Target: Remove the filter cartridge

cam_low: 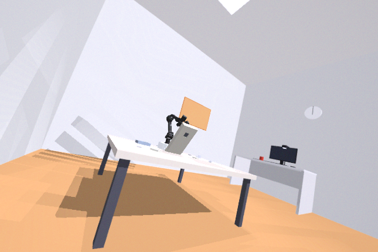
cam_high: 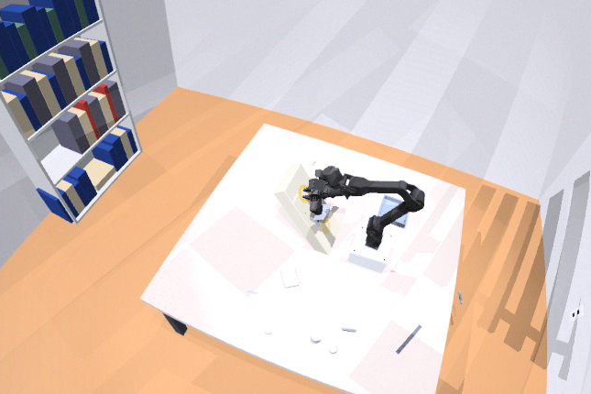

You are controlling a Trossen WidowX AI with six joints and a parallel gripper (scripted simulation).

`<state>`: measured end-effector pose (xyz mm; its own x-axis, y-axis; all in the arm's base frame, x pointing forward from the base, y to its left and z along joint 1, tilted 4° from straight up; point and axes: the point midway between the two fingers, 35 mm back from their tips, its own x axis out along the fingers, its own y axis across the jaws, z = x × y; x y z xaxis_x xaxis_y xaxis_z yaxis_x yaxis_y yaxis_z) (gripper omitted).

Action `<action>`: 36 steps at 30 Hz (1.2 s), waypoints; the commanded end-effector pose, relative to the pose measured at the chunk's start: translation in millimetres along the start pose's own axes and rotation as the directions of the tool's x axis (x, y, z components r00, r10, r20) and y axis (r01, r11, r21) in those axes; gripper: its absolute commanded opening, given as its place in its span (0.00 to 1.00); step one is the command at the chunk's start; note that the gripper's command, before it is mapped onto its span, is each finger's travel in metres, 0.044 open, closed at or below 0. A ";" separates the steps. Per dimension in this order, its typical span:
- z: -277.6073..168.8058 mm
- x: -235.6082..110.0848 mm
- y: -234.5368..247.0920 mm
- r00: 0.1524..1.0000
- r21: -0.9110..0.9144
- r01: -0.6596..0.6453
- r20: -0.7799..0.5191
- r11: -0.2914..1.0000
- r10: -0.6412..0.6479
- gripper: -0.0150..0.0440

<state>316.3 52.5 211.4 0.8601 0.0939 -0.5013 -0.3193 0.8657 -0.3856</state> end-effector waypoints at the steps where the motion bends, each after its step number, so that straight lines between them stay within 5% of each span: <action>1: 0.6 8.8 -0.1 1.000 -0.002 -0.001 0.001 1.000 0.001 0.25; 36: 1.0 -7.0 -0.1 1.000 -0.003 0.000 0.000 1.000 0.000 0.25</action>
<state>315.3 52.3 213.8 0.8638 0.0947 -0.4948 -0.3179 0.8644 -0.3896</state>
